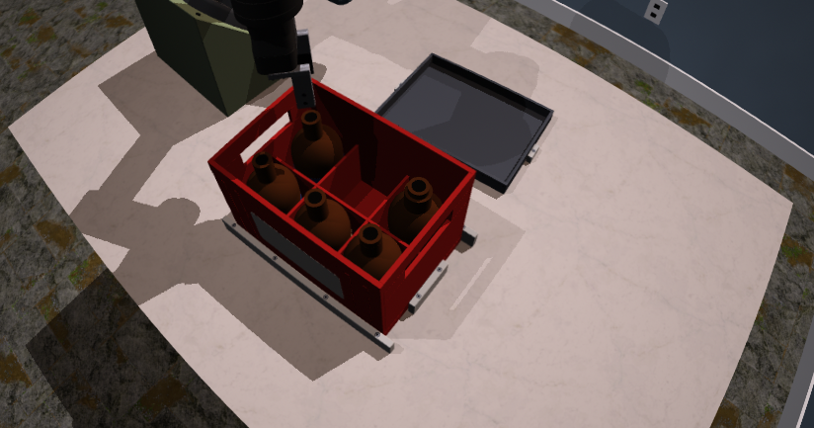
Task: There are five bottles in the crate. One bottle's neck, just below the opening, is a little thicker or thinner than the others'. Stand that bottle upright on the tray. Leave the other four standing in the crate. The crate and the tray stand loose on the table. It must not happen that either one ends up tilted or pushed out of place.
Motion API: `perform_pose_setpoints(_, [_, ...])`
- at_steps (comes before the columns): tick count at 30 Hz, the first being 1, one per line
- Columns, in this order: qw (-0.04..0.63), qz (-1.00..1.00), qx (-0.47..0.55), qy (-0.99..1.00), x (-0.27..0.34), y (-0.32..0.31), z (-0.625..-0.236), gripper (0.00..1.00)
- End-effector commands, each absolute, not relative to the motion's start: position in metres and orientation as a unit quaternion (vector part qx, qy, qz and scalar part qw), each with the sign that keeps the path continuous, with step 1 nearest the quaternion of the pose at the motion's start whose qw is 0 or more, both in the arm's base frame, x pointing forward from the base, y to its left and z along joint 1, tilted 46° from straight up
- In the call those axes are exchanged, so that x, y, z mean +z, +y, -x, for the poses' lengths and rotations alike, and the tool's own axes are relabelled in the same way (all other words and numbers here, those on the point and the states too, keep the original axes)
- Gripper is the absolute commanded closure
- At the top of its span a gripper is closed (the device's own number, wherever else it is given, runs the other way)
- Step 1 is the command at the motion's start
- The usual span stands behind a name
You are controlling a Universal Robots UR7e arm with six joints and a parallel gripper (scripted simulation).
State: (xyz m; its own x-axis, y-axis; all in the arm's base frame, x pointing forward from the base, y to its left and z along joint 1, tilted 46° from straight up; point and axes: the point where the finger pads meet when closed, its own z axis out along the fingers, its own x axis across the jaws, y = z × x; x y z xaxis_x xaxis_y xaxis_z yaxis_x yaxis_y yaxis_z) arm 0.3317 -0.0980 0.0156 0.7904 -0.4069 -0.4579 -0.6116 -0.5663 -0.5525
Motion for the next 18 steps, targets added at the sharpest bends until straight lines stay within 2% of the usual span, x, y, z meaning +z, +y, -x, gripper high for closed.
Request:
perform_pose_setpoints(1, [0.363, 0.874, 0.140, 0.292, 0.012, -0.095, -0.332, 0.00])
perform_pose_setpoints(18, [0.363, 0.874, 0.140, 0.292, -0.001, -0.081, -0.331, 0.00])
